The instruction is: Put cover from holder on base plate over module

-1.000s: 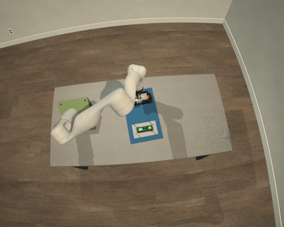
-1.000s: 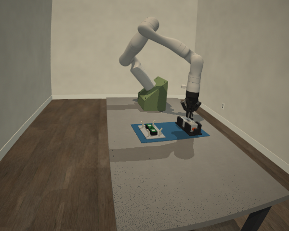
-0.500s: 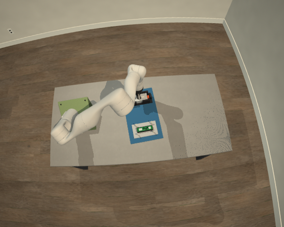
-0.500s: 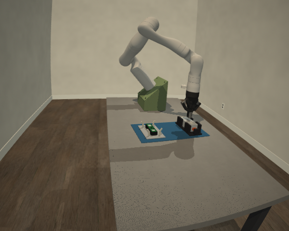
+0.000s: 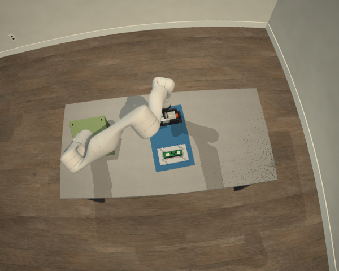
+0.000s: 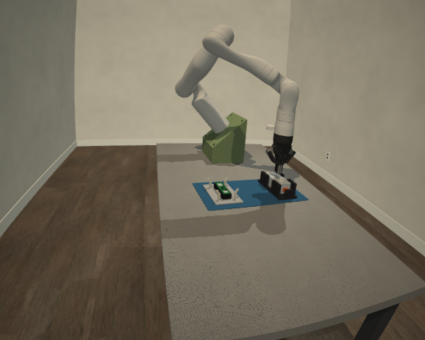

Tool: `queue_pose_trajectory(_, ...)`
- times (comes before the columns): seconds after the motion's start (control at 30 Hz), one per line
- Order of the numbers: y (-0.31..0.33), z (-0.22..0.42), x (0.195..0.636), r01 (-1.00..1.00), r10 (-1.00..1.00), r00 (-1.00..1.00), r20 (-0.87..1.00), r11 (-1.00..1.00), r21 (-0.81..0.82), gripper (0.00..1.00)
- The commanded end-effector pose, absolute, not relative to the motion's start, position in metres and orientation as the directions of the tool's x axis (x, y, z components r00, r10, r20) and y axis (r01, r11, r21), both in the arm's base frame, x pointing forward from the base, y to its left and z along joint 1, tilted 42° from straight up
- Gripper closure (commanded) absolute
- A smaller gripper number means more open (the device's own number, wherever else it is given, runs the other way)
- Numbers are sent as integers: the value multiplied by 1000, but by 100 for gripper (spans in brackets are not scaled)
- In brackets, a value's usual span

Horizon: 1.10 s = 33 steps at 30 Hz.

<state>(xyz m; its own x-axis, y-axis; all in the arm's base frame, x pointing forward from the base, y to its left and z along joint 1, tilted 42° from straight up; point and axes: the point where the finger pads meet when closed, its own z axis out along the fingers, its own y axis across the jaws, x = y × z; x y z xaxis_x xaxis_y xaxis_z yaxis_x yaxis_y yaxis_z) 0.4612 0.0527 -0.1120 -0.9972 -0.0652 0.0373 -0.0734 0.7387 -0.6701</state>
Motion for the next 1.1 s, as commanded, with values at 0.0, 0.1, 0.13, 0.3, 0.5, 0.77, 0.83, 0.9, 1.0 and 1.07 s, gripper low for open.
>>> queue_pose_trajectory(0.0,54,-111,462,-73,-66,-997,36,739,-669,100)
queue_pose_trajectory(0.1,54,-111,462,-73,-66,-997,36,739,-669,0)
queue_pose_trajectory(0.13,54,-111,462,-73,-66,-997,36,739,-669,0)
queue_pose_trajectory(0.3,54,-111,462,-73,-66,-997,36,739,-669,0)
queue_pose_trajectory(0.5,54,-111,462,-73,-66,-997,36,739,-669,0)
queue_pose_trajectory(0.77,54,-111,462,-73,-66,-997,36,739,-669,0)
queue_pose_trajectory(0.83,54,-111,462,-73,-66,-997,36,739,-669,0)
queue_pose_trajectory(0.9,54,-111,462,-73,-66,-997,36,739,-669,0)
queue_pose_trajectory(1.0,54,-111,462,-73,-66,-997,36,739,-669,0)
queue_pose_trajectory(1.07,54,-111,462,-73,-66,-997,36,739,-669,0)
